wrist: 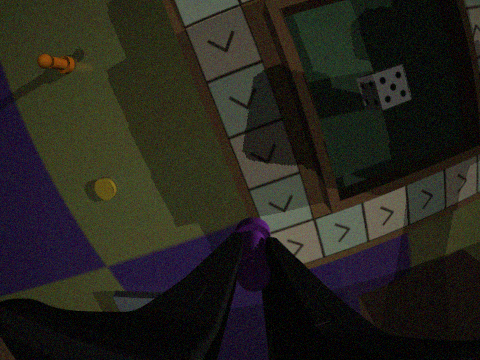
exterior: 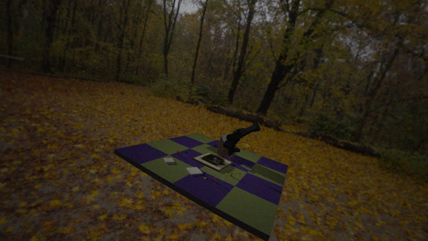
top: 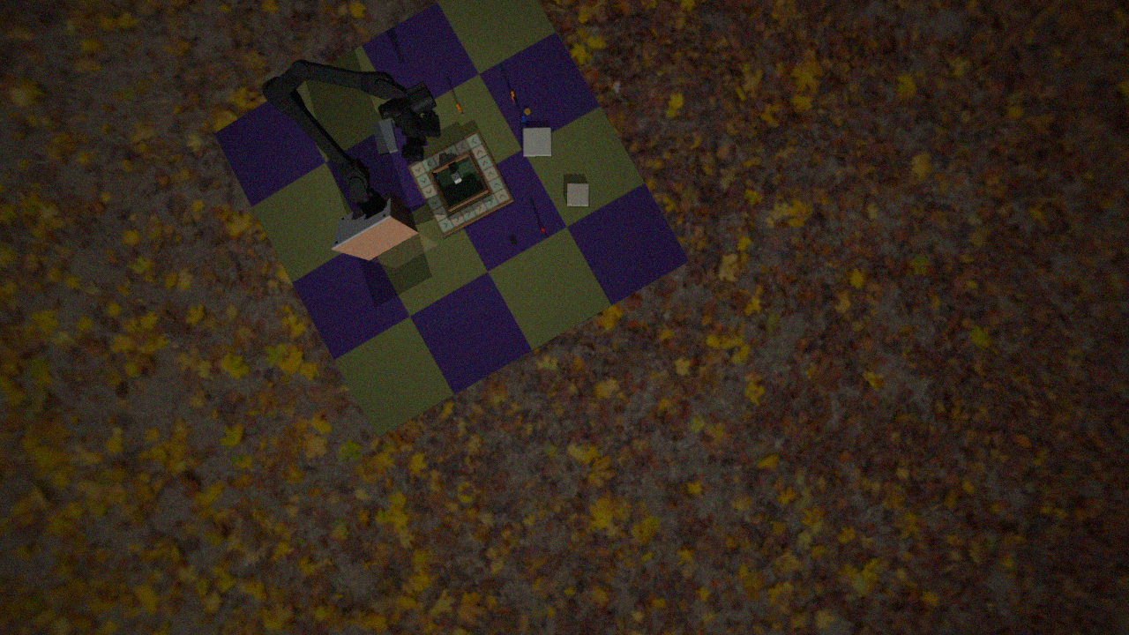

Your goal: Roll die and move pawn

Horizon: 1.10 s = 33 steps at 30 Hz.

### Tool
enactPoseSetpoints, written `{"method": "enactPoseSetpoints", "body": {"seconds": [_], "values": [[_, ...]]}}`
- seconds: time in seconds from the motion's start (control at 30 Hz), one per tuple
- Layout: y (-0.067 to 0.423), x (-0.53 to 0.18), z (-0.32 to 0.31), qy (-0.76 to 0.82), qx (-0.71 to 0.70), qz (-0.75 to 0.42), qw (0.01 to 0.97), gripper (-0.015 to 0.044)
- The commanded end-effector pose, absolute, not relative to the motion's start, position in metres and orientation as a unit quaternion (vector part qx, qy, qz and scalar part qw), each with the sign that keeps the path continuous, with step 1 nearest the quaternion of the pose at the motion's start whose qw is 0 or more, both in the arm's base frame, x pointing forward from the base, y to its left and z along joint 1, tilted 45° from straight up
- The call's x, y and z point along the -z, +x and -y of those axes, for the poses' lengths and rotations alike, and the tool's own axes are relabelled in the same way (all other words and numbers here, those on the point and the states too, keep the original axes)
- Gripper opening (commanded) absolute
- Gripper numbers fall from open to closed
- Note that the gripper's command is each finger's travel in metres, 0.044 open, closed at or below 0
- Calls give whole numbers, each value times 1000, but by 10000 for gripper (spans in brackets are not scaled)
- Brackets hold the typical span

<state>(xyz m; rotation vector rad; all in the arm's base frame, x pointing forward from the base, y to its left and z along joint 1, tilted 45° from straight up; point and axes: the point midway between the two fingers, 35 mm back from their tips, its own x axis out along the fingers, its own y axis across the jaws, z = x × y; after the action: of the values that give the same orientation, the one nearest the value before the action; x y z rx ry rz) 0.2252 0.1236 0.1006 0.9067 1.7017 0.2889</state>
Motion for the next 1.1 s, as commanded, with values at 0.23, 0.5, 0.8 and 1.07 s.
{"method": "enactPoseSetpoints", "body": {"seconds": [0.23, 0.5, 0.8, 1.07], "values": [[185, -84, -126, 386, -123, -724, 559, 0], [156, -69, -127, 386, -124, -724, 558, 0], [148, -59, -132, 386, -123, -724, 558, 0], [145, -41, -150, 386, -124, -724, 558, 0]]}}
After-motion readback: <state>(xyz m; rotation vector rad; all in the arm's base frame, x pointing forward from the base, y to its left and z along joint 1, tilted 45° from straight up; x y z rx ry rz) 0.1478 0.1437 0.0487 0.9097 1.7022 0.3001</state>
